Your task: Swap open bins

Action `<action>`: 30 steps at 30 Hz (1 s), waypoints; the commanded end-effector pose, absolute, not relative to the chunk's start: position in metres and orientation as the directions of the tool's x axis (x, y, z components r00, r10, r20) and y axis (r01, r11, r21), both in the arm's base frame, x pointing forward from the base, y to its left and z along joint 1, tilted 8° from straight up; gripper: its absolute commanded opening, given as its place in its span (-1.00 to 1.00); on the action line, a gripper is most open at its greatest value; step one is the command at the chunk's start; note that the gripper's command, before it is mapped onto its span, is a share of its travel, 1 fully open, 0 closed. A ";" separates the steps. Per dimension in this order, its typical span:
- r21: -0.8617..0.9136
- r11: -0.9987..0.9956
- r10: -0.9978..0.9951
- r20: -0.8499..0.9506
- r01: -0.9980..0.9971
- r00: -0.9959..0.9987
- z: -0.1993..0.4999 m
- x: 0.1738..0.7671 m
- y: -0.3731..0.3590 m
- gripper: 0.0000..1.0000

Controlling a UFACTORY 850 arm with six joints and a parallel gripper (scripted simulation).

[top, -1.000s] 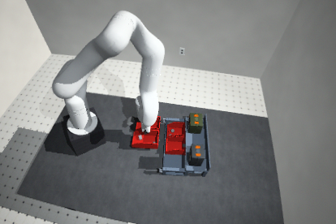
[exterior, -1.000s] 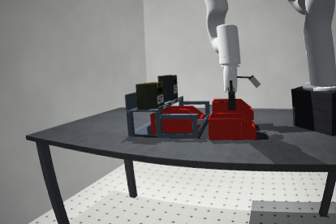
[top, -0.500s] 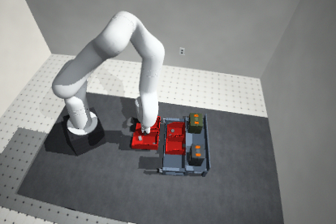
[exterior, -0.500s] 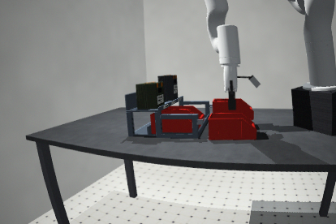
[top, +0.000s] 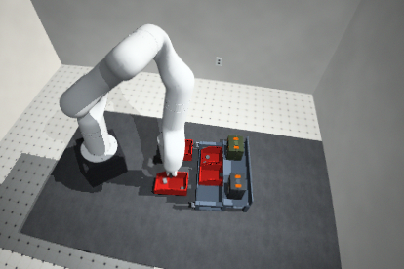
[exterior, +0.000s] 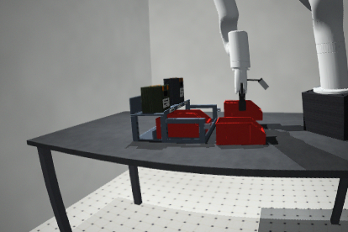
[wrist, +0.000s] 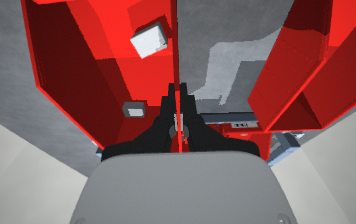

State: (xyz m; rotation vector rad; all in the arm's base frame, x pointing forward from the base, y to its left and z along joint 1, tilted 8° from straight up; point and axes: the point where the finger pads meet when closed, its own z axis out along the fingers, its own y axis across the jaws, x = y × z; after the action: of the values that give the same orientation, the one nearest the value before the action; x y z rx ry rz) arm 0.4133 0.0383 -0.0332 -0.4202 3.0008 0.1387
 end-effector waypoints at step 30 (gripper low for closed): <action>0.079 0.957 -0.269 -0.120 -0.280 -0.956 -0.033 0.455 0.013 -1.00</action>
State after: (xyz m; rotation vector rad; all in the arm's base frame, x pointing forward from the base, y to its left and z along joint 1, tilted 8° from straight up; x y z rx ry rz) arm 0.4434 0.0103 -0.0348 -0.4211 2.9959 0.1339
